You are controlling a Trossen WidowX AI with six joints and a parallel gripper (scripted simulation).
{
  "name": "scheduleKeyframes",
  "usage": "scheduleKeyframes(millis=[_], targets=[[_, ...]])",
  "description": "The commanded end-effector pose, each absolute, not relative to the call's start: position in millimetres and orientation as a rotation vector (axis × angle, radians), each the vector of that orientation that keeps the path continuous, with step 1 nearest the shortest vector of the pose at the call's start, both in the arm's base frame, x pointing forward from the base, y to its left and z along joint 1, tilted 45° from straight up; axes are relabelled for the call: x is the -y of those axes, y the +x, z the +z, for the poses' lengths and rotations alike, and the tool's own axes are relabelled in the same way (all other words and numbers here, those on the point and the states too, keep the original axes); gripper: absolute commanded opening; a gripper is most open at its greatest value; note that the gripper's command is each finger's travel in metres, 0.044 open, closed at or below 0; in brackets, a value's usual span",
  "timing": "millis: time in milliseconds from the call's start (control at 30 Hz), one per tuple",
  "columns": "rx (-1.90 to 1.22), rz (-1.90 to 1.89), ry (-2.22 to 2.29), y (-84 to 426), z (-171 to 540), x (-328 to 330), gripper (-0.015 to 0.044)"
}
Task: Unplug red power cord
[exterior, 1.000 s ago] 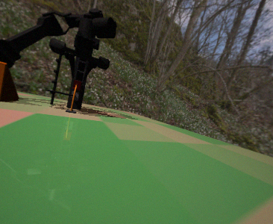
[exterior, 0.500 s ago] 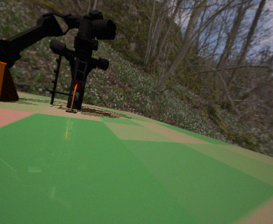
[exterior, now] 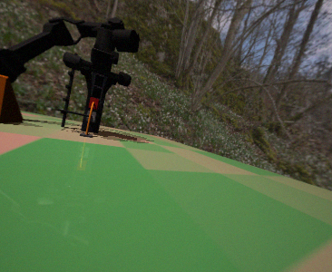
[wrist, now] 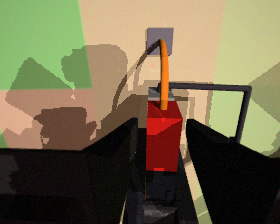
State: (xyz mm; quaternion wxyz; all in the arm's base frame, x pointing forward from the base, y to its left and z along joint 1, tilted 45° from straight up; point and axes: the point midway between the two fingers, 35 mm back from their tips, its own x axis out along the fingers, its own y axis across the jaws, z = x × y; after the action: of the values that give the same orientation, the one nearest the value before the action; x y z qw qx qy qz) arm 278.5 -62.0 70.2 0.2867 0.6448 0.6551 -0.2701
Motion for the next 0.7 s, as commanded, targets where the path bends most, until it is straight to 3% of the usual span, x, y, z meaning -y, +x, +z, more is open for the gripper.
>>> scheduleKeyframes(millis=[0,567,667], targets=[[-1.755,-0.727,1.732,276.7,74.5,56.1,0.016],[-1.755,-0.726,1.732,276.5,66.7,46.9,0.016],[-1.755,-0.722,1.724,277.2,68.3,48.6,0.0081]])
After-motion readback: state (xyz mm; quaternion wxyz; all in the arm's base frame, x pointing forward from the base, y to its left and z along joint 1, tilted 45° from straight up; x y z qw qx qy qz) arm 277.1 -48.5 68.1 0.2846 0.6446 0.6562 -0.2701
